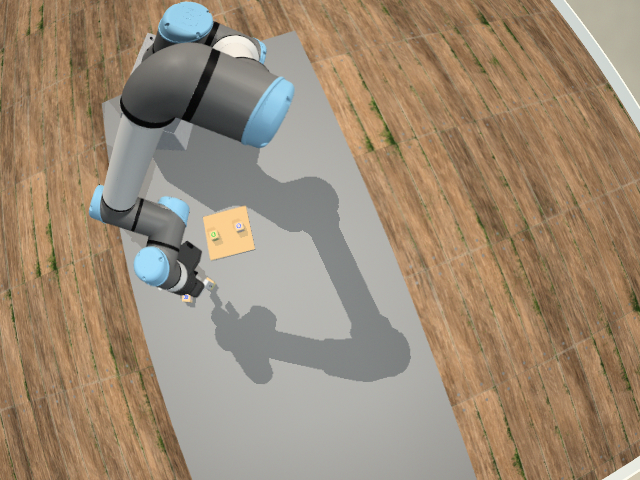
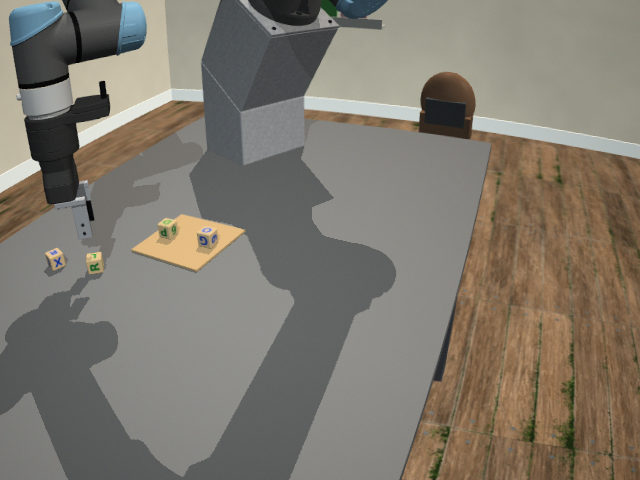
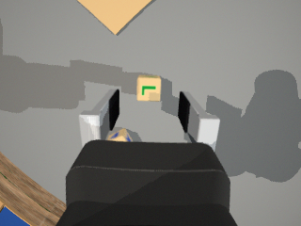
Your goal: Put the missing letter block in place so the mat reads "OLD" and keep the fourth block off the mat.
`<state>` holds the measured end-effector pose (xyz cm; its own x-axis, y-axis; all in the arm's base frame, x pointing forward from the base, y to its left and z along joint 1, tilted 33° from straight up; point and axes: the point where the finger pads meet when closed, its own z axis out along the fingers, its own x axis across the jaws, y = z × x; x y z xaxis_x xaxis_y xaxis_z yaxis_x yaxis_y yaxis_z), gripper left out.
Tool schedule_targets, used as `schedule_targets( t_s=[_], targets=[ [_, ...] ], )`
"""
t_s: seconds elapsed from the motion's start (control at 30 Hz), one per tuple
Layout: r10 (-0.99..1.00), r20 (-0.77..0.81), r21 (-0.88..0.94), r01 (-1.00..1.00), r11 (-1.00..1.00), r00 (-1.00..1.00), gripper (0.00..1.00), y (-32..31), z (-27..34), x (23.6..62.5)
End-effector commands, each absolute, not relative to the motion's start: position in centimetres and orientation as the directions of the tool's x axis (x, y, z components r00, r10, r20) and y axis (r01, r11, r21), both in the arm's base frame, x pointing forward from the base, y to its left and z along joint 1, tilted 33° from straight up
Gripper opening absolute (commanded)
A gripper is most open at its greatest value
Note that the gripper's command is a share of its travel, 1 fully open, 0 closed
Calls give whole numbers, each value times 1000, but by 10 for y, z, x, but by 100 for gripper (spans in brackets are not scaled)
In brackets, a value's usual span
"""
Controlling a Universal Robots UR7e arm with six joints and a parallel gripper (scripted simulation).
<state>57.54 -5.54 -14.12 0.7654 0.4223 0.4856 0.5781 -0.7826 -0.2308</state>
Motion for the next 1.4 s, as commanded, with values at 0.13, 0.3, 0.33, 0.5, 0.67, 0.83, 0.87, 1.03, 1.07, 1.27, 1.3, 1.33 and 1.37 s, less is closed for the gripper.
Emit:
schedule_targets(
  t_s=[0.13,0.3,0.33,0.5,0.67,0.83,0.87,1.03,1.07,1.27,1.3,1.33,1.37],
  targets=[
    [423,487,-229,579,-783,764,100,-50,-152,581],
    [423,487,-229,579,-783,764,100,-46,-159,583],
    [423,487,-229,579,-783,764,100,-45,-160,583],
    [423,487,-229,579,-783,764,100,-43,-164,584],
    [423,487,-229,579,-783,764,100,-40,-169,586],
    [423,487,-229,579,-783,764,100,-38,-174,588],
    [423,487,-229,579,-783,764,100,-38,-174,588],
    [422,487,-230,578,-783,765,100,-37,-176,588],
    [422,487,-230,578,-783,765,100,-37,-176,588],
    [422,487,-230,578,-783,765,100,-36,-177,588],
    [422,487,-230,578,-783,765,100,-36,-177,588],
    [422,487,-230,578,-783,765,100,-36,-177,588],
    [422,487,-230,578,-783,765,100,-36,-177,588]
  ],
)
